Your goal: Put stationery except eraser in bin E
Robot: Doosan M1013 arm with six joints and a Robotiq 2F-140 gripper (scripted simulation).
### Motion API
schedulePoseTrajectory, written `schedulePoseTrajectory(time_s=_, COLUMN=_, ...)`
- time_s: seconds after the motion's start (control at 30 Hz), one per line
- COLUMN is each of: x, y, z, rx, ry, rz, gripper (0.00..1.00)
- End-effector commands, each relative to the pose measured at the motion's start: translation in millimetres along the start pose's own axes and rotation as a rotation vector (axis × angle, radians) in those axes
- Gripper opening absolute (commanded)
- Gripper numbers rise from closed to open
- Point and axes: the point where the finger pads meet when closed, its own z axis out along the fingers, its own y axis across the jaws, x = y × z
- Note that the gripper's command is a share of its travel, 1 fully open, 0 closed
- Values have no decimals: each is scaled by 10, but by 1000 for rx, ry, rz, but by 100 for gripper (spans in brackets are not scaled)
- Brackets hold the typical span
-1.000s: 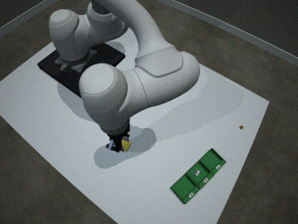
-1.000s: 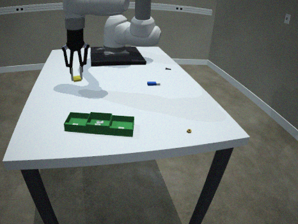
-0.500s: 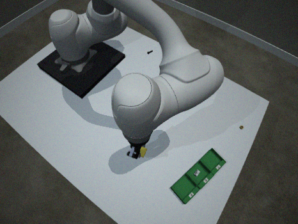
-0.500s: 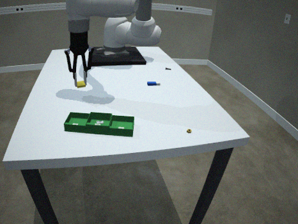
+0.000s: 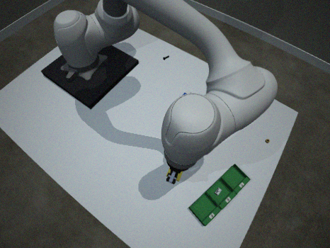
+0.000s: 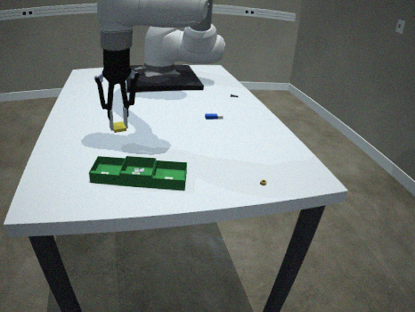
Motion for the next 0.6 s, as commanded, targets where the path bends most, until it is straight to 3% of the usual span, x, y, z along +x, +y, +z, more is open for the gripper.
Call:
schedulePoseTrajectory(time_s=0.0, x=-181, y=10, z=-1, rx=0, ry=0, rz=0, gripper=29)
schedulePoseTrajectory(time_s=0.07, x=-181, y=10, z=-1, rx=0, ry=0, rz=0, gripper=29)
schedulePoseTrajectory(time_s=0.57, x=-1079, y=74, z=-1, rx=0, ry=0, rz=50, gripper=29)
